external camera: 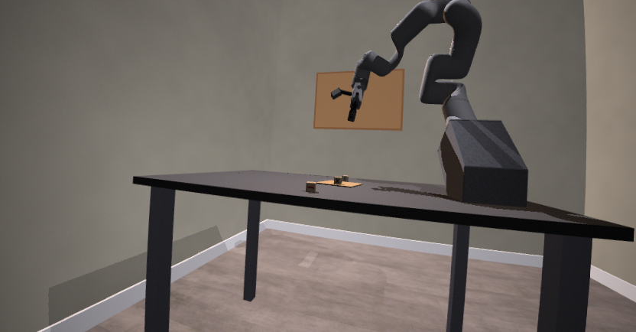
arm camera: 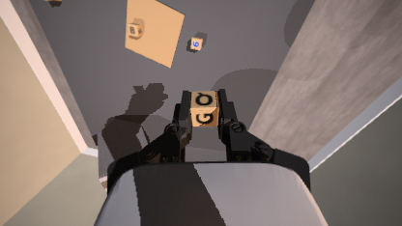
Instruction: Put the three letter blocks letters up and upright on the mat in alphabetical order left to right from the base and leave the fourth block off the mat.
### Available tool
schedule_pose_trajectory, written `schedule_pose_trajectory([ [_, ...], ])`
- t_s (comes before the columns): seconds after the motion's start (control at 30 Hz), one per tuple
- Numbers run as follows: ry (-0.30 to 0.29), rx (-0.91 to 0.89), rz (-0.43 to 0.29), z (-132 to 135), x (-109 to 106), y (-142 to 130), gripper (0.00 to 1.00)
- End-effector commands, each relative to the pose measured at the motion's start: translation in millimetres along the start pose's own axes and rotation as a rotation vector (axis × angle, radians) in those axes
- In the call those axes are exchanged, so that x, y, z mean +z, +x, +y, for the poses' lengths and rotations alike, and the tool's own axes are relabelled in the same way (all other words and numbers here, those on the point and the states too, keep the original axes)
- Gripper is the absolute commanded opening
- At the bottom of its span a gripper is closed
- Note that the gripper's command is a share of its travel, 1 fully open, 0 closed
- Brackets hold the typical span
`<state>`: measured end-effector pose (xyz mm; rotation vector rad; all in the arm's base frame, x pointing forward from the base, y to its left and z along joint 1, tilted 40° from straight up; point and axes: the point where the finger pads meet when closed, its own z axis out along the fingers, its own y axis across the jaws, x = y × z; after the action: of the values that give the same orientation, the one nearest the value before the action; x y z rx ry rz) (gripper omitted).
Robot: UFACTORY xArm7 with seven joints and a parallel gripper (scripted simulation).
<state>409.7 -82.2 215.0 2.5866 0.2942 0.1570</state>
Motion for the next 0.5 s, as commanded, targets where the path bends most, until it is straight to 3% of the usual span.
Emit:
schedule_pose_trajectory([
  [0.0, 0.019, -0.137, 0.017, -3, -15, 4, 0.21],
  [0.1, 0.022, -0.168, 0.02, -4, -18, 4, 0.21],
  [0.13, 0.032, -0.258, 0.029, -5, -26, 5, 0.21],
  [0.47, 0.058, -0.541, 0.056, -7, -45, 7, 0.21],
])
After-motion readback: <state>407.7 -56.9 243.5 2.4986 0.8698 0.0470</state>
